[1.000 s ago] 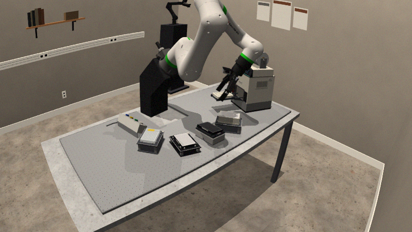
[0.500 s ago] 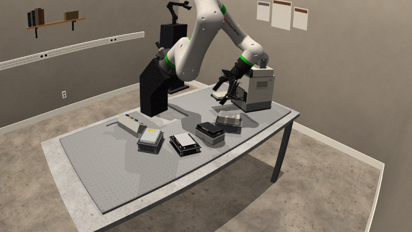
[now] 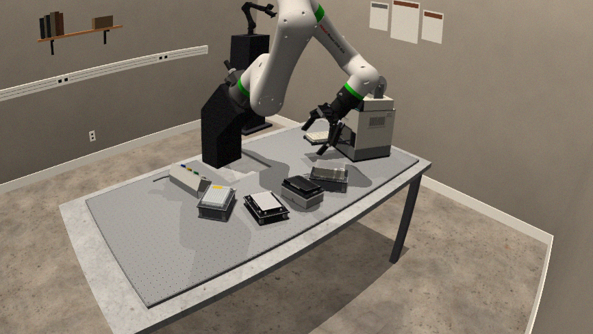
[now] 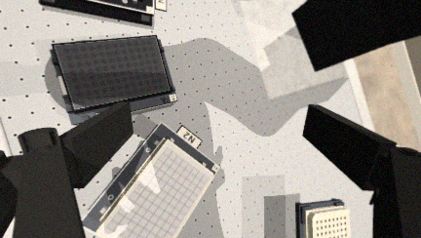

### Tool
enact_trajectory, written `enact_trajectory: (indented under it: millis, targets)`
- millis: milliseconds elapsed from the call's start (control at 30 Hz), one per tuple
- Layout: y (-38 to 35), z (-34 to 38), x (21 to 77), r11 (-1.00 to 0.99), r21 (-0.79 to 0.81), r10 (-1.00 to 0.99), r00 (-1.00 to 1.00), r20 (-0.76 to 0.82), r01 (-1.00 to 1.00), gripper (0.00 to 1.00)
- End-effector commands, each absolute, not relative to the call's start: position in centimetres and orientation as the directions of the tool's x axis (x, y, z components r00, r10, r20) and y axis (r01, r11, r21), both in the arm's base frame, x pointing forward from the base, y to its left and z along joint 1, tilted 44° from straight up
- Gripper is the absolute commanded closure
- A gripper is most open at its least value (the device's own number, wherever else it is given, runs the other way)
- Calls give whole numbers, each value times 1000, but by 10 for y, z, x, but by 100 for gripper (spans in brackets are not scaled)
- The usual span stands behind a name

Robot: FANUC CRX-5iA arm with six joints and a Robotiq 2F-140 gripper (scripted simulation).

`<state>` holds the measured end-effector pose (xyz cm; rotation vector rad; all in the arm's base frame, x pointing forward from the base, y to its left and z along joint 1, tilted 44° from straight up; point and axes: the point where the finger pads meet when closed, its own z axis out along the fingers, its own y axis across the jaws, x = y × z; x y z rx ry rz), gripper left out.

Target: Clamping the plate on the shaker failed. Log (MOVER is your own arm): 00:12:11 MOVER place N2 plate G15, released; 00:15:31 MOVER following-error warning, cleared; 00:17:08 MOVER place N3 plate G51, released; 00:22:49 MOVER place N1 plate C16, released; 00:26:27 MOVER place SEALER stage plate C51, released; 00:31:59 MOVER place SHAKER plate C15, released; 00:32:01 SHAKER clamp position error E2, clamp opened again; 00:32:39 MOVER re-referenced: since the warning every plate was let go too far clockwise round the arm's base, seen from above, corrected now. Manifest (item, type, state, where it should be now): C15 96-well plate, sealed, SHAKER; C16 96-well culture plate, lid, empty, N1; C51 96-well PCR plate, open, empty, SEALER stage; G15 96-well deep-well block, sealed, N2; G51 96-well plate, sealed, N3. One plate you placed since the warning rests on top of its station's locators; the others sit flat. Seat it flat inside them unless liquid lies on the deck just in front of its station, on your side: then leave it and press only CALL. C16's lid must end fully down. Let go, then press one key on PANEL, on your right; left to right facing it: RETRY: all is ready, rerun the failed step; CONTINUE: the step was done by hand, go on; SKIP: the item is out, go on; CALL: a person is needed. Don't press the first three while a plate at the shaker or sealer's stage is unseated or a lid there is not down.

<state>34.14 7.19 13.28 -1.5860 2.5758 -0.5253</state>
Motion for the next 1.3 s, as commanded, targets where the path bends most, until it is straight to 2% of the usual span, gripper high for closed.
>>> enact_trajectory:
  millis: [0, 600, 1267]
  targets:
    - [67, 131, 344, 330, -290, -916, -379, 133, -898, 0]
    - [52, 127, 350, 38, -209, -985, -72, 159, -977, 0]
    - [37, 126, 358, -270, -161, -957, 245, 155, -949, 0]
